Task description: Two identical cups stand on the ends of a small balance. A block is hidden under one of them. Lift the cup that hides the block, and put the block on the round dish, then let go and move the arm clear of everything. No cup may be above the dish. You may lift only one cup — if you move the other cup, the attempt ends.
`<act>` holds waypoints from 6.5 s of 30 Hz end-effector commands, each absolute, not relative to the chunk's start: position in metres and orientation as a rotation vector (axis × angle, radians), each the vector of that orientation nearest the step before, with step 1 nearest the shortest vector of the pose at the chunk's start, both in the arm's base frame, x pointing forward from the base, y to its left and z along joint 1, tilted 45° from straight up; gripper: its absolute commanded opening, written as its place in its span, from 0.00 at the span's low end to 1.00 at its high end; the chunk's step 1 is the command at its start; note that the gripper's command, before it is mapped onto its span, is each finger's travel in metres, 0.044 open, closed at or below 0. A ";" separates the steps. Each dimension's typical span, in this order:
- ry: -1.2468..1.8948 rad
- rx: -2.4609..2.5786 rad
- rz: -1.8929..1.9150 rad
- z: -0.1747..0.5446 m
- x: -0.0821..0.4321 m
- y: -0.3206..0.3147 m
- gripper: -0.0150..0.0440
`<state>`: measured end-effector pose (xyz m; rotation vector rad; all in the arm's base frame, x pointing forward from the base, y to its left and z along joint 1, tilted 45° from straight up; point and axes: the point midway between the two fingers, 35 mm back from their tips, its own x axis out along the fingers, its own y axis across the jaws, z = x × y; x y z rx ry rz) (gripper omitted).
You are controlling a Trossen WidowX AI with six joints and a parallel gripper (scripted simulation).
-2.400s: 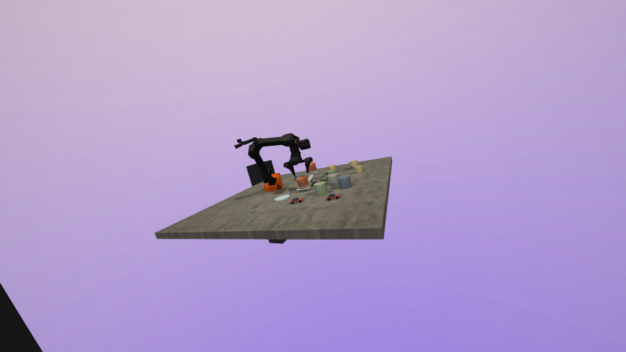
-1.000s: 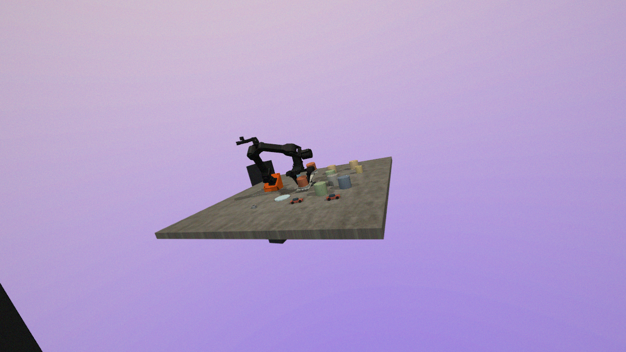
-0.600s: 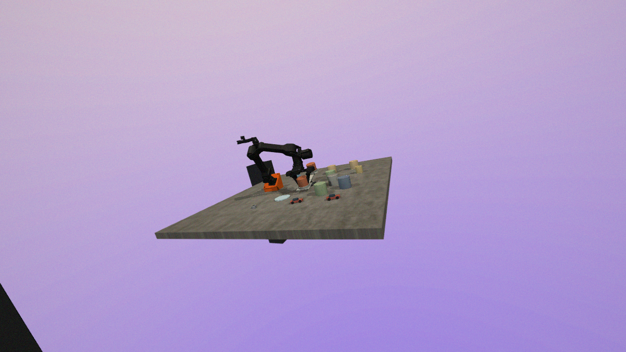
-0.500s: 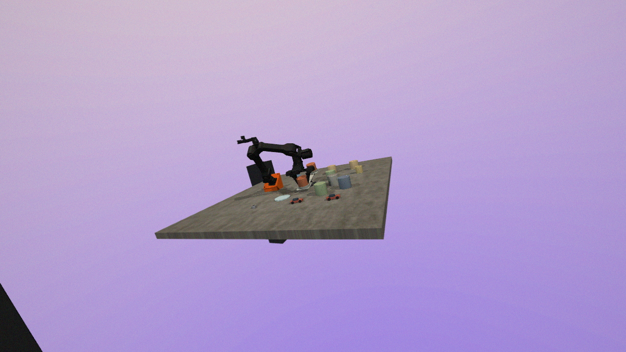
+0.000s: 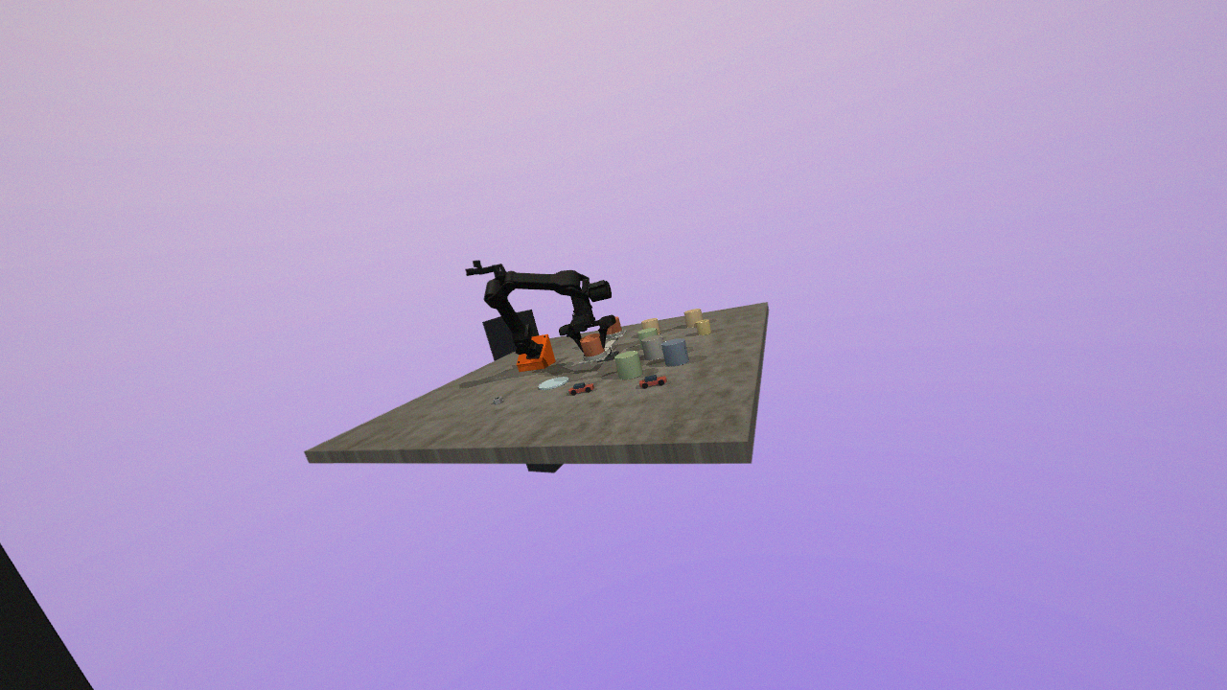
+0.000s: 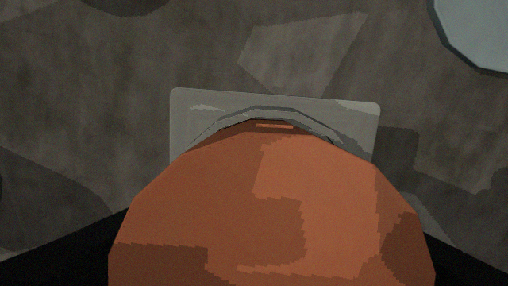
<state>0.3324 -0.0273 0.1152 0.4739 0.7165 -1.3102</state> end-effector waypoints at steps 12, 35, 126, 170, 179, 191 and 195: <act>0.713 0.484 -1.286 0.130 0.335 -0.011 0.25; 0.718 0.480 -1.258 0.151 0.332 0.010 0.25; 0.726 0.460 -1.210 0.189 0.320 0.044 0.25; 0.762 0.498 -1.259 0.232 0.224 -0.105 0.25; 0.741 0.498 -1.285 0.236 0.187 -0.130 0.25; 0.706 0.480 -1.330 0.235 0.138 -0.151 0.25; 0.704 0.479 -1.333 0.234 0.135 -0.153 0.25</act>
